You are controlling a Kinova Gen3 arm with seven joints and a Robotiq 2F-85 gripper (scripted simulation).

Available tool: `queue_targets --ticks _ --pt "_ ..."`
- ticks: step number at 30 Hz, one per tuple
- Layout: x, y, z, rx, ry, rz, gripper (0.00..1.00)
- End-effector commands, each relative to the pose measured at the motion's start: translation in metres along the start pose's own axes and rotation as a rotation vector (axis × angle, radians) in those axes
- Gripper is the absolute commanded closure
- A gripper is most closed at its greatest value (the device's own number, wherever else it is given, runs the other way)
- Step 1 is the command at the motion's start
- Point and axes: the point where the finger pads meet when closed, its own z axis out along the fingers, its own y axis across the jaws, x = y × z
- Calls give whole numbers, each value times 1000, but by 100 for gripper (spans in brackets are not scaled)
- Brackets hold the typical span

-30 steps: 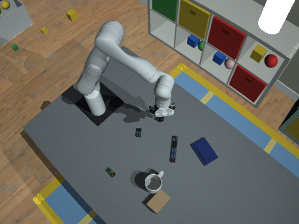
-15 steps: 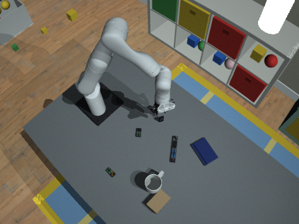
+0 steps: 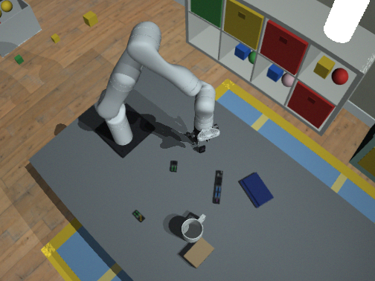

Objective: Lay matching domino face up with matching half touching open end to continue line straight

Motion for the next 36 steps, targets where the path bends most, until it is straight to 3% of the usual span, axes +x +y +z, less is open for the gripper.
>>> queue_targets --ticks 1,36 --pt "1 0 1 1 5 0 53" --pt "1 0 10 1 5 -1 53"
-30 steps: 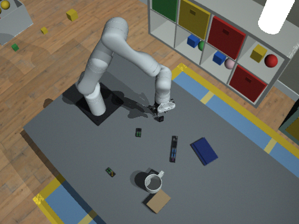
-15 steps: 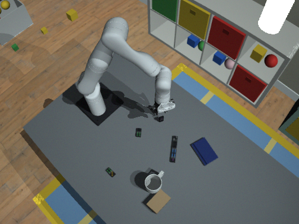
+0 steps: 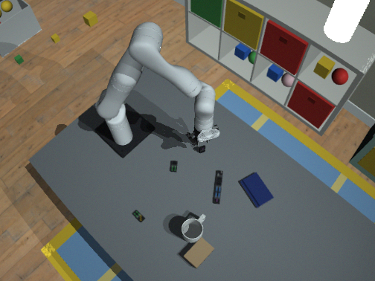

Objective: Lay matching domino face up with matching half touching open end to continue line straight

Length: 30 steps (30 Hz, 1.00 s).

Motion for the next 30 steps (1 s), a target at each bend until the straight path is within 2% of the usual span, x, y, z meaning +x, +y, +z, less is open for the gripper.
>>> queue_targets --ticks 1,30 --pt "1 0 5 -2 4 0 53" --pt "1 0 26 -2 4 0 53"
